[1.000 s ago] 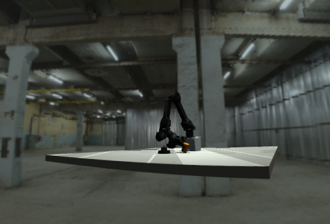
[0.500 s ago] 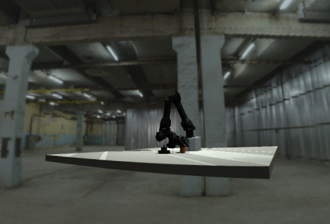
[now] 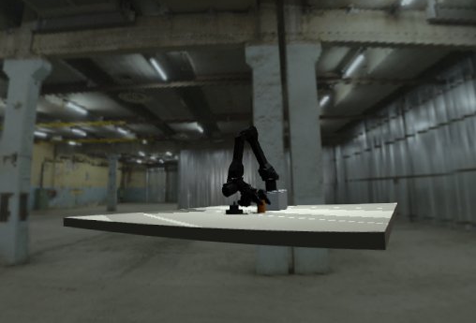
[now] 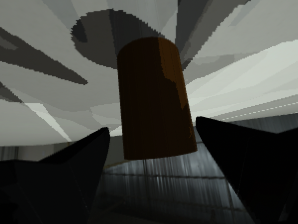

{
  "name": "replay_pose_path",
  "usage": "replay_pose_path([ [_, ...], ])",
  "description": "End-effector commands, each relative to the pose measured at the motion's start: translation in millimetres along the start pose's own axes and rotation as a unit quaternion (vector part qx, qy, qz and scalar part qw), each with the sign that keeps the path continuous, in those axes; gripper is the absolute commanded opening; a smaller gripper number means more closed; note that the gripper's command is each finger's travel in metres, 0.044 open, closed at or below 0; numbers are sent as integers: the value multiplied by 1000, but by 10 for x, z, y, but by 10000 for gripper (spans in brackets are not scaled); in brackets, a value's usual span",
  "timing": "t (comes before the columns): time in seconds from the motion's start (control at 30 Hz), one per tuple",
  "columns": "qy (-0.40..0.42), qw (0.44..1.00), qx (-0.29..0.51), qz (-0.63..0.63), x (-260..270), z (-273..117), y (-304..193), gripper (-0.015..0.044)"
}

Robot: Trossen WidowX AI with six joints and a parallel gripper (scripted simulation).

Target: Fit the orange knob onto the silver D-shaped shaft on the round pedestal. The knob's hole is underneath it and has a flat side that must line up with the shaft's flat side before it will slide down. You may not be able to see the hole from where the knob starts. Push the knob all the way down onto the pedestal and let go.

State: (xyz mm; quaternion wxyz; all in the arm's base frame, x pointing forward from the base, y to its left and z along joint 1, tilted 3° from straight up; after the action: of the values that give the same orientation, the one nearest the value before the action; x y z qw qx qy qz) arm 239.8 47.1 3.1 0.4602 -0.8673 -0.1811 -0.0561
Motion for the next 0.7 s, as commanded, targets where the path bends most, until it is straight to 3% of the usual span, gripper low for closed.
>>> replay_pose_path([
  [0.0, 0, 1000, 1, 0, 0, 0, 0, 440],
  [0.2, 0, 1000, 1, 0, 7, -12, -16, 440],
  [0.4, 0, 1000, 0, 0, 158, -397, -571, 440],
  [0.53, 0, 1000, 0, 0, 165, -444, -648, 440],
  [0.67, -80, 992, -93, 10, 171, -349, -761, 440],
])
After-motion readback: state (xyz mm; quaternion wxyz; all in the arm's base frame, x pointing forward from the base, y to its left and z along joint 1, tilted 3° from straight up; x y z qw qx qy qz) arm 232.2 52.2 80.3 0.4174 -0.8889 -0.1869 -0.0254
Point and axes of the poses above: the point midway between the two fingers, 35 mm back from their tips, its own z axis out along the fingers, its own x axis across the jaws, y = z × x, the point moved 6 cm from there along -z, back along the fingers, and after that the axes turned 14 degrees about -z, right-handed, at the moved point
